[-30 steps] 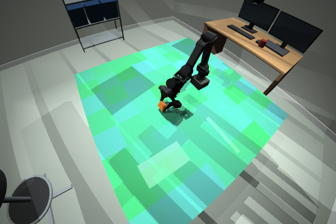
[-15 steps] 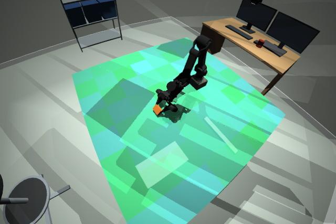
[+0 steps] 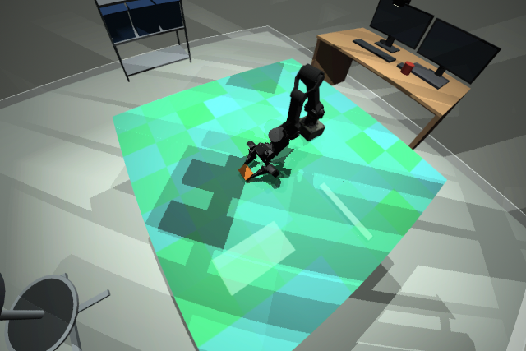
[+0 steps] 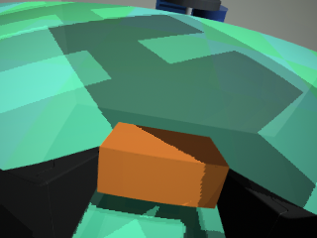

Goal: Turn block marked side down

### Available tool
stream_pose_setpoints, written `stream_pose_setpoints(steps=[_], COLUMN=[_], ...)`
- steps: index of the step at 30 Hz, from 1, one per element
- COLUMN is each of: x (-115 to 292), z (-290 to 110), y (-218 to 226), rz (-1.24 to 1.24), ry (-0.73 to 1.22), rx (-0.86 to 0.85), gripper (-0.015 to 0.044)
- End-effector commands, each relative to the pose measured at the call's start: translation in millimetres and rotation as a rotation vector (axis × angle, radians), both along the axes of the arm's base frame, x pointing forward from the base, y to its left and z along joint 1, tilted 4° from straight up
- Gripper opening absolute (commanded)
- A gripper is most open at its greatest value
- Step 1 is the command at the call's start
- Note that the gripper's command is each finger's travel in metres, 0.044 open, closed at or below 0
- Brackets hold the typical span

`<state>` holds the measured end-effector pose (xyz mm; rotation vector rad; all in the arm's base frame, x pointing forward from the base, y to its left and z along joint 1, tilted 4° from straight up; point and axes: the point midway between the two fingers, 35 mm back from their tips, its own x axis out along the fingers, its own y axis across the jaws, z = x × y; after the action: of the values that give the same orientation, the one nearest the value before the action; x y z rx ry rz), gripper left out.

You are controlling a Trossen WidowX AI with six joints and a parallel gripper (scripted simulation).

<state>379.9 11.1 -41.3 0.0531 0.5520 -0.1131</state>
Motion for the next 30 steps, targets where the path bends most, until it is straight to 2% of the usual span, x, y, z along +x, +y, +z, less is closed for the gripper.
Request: stream_pose_setpoints(steps=[1, 13, 27, 30], x=[-12.3, -23.9, -23.9, -23.9], z=[-7.7, 1.3, 1.7, 1.7], y=[-1.2, -2.2, -2.2, -2.2], rz=[-0.003, -0.010, -0.010, -0.010], ry=[-0.019, -0.137, -0.139, -0.139], rx=[-0.012, -0.021, -0.022, -0.022], gripper=[0.0000, 0.0000, 0.0000, 0.0079])
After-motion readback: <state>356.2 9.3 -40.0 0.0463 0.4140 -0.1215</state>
